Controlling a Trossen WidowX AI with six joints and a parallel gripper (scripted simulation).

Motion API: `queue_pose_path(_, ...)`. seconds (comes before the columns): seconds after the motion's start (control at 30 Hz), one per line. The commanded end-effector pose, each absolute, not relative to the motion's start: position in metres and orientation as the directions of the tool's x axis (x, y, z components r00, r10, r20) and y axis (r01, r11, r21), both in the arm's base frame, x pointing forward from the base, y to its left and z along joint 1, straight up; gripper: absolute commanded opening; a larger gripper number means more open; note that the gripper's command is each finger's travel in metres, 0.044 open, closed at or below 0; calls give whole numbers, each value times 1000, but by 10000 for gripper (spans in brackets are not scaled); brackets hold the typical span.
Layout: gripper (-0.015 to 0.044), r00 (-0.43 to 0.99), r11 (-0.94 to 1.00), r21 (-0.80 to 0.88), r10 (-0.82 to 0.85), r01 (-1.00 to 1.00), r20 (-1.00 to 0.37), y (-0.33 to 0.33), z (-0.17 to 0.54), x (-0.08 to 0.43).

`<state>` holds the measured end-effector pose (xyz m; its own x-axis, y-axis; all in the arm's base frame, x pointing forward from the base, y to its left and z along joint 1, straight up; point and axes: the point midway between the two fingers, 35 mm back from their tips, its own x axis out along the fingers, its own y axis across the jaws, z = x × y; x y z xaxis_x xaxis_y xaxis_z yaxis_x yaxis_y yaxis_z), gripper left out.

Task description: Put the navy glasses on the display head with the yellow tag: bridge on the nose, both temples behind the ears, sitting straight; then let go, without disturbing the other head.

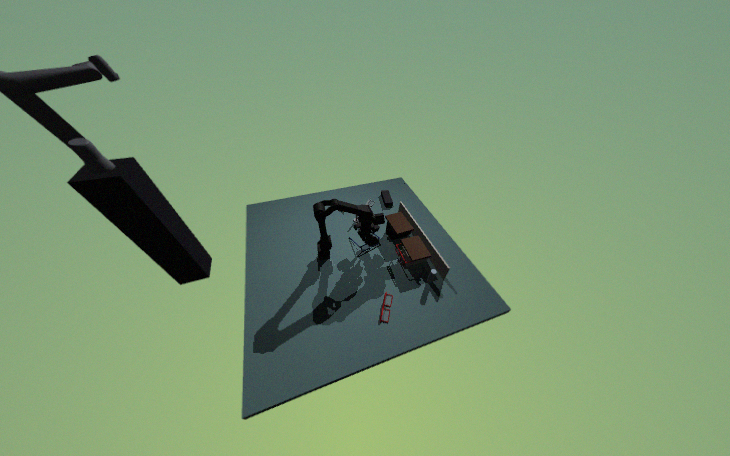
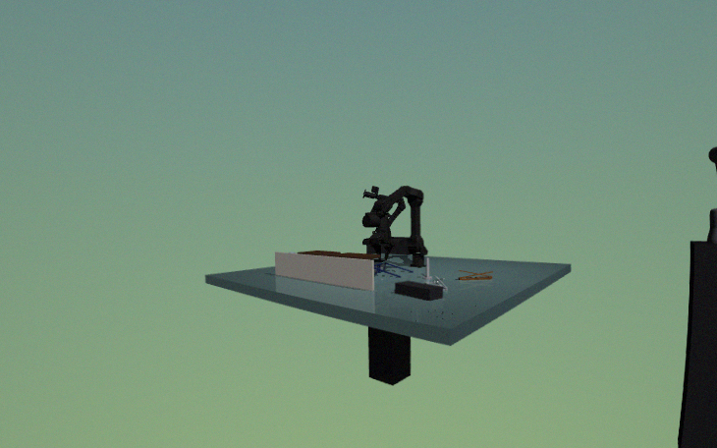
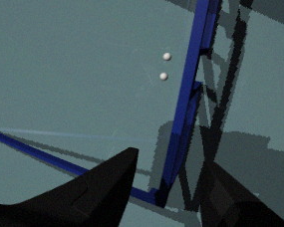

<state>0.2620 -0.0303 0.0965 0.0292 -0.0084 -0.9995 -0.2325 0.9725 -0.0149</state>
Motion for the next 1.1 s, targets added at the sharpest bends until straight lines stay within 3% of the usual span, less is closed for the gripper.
queue_pose_path(0.0,140,22,974,-13,-8,-228,-1000,-30,89,261)
queue_pose_path(0.77,140,22,974,-13,-8,-228,-1000,-30,56,260)
queue_pose_path(1.07,80,26,973,-14,-8,-232,-1000,-30,58,261)
